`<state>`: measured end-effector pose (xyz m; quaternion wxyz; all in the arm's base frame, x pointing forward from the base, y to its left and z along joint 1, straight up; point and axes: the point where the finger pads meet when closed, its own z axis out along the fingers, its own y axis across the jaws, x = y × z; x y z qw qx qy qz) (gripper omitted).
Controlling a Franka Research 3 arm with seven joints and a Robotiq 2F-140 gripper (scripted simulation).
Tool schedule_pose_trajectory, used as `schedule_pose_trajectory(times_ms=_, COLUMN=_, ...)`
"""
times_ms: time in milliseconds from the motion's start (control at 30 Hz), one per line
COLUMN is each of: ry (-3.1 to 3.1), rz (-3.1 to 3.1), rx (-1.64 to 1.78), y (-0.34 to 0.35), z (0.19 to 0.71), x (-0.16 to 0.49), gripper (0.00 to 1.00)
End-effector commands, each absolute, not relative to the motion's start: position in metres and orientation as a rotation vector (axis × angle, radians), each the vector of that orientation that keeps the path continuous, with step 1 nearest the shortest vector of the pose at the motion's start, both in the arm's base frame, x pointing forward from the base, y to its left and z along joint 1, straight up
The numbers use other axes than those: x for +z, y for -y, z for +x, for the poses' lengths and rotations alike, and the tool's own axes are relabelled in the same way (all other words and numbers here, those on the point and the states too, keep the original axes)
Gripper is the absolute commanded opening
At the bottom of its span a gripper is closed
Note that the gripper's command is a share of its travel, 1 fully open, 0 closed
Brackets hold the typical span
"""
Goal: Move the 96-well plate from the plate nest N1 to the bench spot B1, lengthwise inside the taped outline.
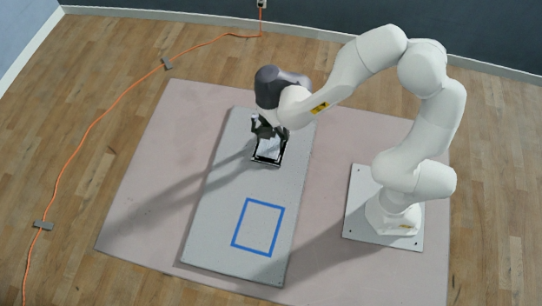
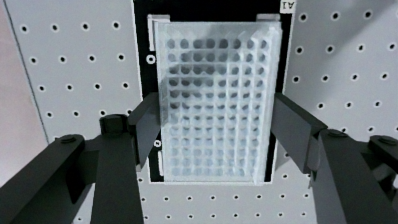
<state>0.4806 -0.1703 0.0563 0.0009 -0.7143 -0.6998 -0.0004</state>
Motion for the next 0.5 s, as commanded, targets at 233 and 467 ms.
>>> schedule_pose_trajectory(times_ms=233, ry=2.199, rz=-2.234, rx=0.004, y=0.171, z=0.479, x=0.074, gripper=0.6)
schedule_pose_trajectory(times_ms=467, ry=2.199, rz=-2.234, rx=0.004, y=0.171, z=0.479, x=0.082, gripper=0.6)
